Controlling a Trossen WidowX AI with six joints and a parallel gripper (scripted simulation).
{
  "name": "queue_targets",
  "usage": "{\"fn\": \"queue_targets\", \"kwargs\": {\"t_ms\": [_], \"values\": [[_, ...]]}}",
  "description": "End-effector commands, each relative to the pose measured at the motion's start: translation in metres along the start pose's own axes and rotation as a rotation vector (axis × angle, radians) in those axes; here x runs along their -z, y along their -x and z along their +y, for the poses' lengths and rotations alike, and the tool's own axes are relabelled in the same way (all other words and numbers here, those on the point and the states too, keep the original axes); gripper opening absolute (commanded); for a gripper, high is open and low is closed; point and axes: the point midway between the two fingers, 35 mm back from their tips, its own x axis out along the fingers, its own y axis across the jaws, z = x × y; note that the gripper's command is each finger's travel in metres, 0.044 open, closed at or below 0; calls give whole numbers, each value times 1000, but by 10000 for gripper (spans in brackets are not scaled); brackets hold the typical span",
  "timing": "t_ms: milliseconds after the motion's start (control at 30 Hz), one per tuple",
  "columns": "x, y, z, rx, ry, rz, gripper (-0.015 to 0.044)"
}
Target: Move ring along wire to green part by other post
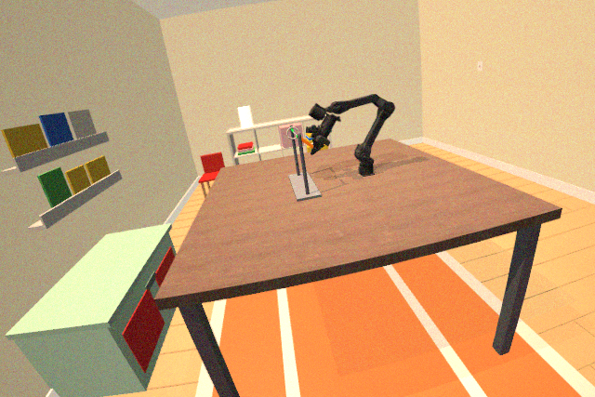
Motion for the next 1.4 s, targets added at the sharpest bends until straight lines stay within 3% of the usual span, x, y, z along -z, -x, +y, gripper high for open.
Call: {"fn": "queue_targets", "kwargs": {"t_ms": [0, 433, 867, 1367], "values": [[0, 0, -6, 2, 83, -5, -150], [-2, 1, -20, 12, 298, -18, -150], [4, -1, -9, -3, 304, -38, -150], [2, -32, 21, -48, 185, -297, -150]]}}
